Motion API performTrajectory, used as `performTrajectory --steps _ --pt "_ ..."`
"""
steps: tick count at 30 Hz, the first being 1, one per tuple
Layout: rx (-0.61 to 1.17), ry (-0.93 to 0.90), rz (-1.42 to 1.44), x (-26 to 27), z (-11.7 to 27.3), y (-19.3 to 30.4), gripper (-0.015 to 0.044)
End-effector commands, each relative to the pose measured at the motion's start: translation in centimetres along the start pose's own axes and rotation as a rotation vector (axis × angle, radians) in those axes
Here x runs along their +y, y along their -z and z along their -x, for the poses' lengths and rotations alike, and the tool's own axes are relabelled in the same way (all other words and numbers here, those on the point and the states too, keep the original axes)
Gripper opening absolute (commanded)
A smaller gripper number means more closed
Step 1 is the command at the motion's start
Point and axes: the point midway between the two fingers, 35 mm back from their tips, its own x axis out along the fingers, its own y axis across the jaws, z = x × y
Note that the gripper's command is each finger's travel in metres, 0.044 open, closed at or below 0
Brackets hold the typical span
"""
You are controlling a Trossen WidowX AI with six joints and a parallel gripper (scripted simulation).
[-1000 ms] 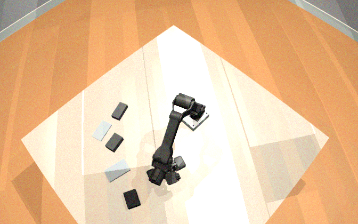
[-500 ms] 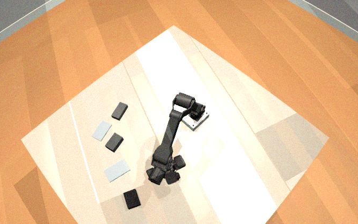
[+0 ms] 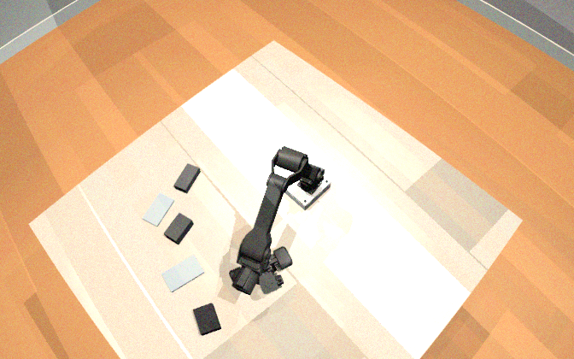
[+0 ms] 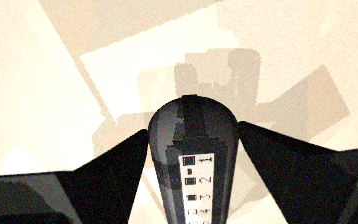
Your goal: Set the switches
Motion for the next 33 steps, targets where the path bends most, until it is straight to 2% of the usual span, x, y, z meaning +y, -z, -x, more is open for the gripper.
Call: performTrajectory --steps 1,33 --pt "-0.003 0.006 0.003 -0.1 0.7 0.1 0.0336" --pt "-0.002 0.006 0.003 -0.1 2.9 1.2 0.0336"
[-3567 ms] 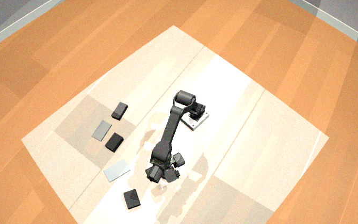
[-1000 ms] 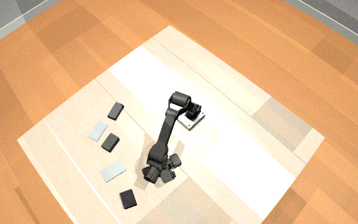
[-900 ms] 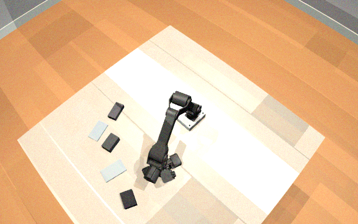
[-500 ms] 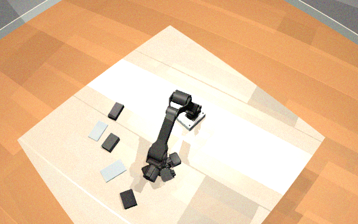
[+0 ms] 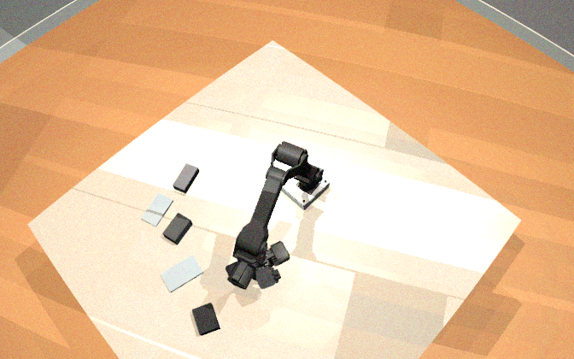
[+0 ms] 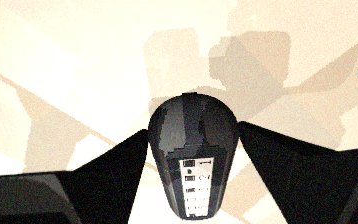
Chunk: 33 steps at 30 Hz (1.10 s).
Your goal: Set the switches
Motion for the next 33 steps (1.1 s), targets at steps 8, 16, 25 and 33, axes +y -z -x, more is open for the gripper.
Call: performTrajectory --steps 8,16,25,33 --pt "-0.003 0.009 0.002 -0.1 1.2 0.6 0.0336" --pt "-0.003 0.009 0.002 -0.1 1.7 1.0 0.0336" --pt "-0.002 0.009 0.002 -0.1 2.3 1.4 0.0336" --pt "-0.002 0.009 0.002 -0.1 2.8 1.9 0.0336"
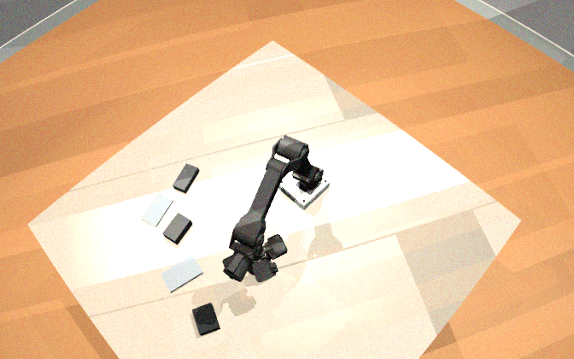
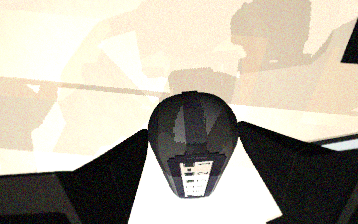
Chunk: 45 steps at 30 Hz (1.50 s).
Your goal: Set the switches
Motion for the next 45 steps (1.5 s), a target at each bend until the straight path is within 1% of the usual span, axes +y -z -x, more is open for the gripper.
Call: performTrajectory --steps 1,45 --pt "0.002 0.007 0.0 -0.1 0.6 0.5 0.0336" --pt "0.004 0.007 0.0 -0.1 2.8 3.3 0.0336"
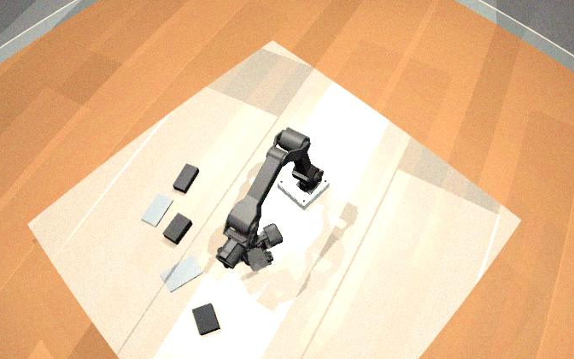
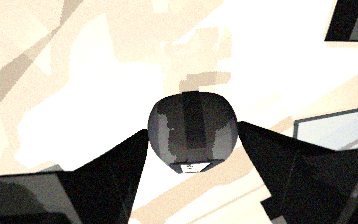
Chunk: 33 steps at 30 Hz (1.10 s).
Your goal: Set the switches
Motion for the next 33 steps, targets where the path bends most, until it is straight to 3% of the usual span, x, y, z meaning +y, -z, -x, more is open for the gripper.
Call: performTrajectory --steps 1,33 --pt "0.01 0.003 -0.003 -0.1 0.3 0.7 0.0336" --pt "0.011 0.003 -0.003 -0.1 1.4 3.1 0.0338"
